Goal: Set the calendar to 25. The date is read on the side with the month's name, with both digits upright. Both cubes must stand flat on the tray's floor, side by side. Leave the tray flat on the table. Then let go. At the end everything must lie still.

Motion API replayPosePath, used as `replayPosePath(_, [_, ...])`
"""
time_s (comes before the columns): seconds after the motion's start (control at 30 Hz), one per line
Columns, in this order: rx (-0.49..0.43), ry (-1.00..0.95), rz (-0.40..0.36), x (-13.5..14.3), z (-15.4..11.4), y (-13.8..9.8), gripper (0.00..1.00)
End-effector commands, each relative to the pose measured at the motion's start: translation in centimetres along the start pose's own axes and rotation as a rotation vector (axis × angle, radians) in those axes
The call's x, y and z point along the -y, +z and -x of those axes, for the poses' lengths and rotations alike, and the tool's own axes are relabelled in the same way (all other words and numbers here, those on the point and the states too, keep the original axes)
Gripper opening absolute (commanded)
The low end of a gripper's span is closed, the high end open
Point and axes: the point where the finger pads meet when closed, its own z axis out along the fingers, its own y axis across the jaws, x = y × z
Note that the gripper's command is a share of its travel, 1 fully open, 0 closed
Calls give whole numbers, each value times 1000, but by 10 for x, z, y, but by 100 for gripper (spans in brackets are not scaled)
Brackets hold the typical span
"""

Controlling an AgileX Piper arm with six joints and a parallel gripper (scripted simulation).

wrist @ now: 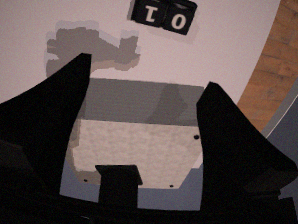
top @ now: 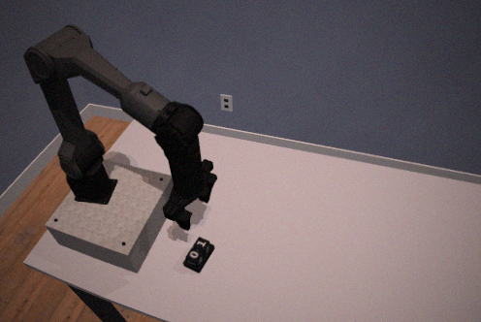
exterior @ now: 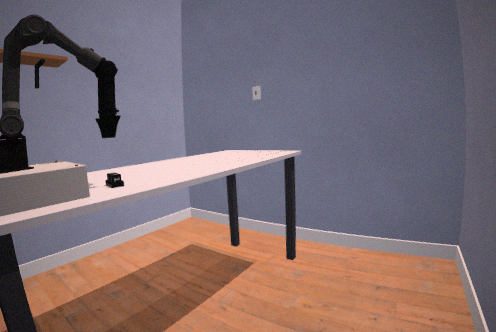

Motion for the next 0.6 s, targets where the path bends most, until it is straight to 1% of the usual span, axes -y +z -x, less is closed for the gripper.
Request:
replayPosePath(0.0, [3,-9,1,0,1,0,100])
replayPosePath(0.13, [1,-33,1,0,0,1,100])
replayPosePath(0.27, [-2,-153,0,-1,0,7,100])
replayPosePath(0.4, [-1,-373,1,-1,1,15,100])
replayPosePath(0.57, [-1,-745,2,-1,2,30,100])
